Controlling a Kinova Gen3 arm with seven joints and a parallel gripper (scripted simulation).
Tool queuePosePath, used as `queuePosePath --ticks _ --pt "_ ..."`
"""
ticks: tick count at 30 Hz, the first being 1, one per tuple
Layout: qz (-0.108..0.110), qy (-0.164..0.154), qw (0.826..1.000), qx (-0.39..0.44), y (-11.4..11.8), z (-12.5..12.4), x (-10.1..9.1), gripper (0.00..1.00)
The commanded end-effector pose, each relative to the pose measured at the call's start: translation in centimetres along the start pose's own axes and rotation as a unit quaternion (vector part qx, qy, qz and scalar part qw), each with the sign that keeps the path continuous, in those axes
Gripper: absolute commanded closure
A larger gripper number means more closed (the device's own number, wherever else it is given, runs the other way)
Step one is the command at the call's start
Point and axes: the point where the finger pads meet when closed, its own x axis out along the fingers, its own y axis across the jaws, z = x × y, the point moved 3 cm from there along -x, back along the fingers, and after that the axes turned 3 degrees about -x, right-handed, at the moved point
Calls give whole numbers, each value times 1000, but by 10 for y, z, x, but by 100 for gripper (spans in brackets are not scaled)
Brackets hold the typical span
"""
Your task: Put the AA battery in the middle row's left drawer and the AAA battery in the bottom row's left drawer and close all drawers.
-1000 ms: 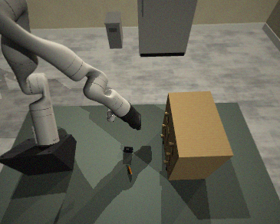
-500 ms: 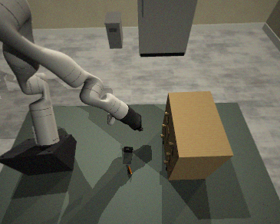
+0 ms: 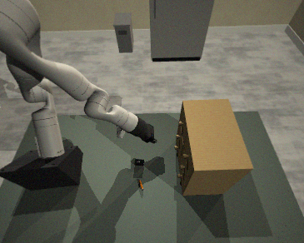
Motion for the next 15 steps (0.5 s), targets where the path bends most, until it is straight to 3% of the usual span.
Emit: queuePosePath --ticks 1,15 --pt "4 -2 1000 3 3 -5 3 100" --pt "2 -28 1000 3 3 -7 12 100"
